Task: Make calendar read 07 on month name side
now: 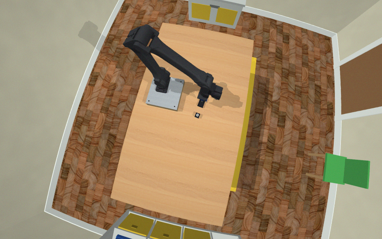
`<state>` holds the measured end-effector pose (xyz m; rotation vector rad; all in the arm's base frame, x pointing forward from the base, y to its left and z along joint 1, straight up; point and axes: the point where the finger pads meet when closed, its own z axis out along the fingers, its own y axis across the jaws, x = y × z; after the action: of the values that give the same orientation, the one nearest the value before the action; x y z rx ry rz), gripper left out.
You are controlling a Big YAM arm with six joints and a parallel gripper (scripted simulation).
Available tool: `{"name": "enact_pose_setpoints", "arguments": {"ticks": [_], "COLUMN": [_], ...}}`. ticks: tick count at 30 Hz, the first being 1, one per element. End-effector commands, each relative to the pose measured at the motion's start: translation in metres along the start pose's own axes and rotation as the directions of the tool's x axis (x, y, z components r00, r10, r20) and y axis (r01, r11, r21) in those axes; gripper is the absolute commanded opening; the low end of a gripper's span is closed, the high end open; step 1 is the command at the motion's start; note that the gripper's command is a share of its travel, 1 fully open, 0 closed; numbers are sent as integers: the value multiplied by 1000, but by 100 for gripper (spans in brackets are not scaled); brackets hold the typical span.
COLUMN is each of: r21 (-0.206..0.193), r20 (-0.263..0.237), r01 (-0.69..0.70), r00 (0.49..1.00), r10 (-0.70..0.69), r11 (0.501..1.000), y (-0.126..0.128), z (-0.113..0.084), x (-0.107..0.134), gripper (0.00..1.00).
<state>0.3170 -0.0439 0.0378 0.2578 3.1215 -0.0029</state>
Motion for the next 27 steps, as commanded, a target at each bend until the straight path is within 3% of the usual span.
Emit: {"name": "enact_pose_setpoints", "arguments": {"ticks": [1, 7, 10, 11, 27], "r21": [-3, -3, -2, -2, -2], "r20": [70, 71, 47, 39, 38], "r01": [16, 16, 16, 16, 15], "r00": [997, 997, 999, 999, 999], "r10": [-16, -15, -15, -15, -15], "r11": [1000, 1000, 1000, 1000, 1000], "y": [4, 4, 4, 3, 3], "z": [-40, -56, -50, -43, -42], "x": [-25, -24, -23, -18, -17], "gripper": [47, 47, 47, 100, 100]}}
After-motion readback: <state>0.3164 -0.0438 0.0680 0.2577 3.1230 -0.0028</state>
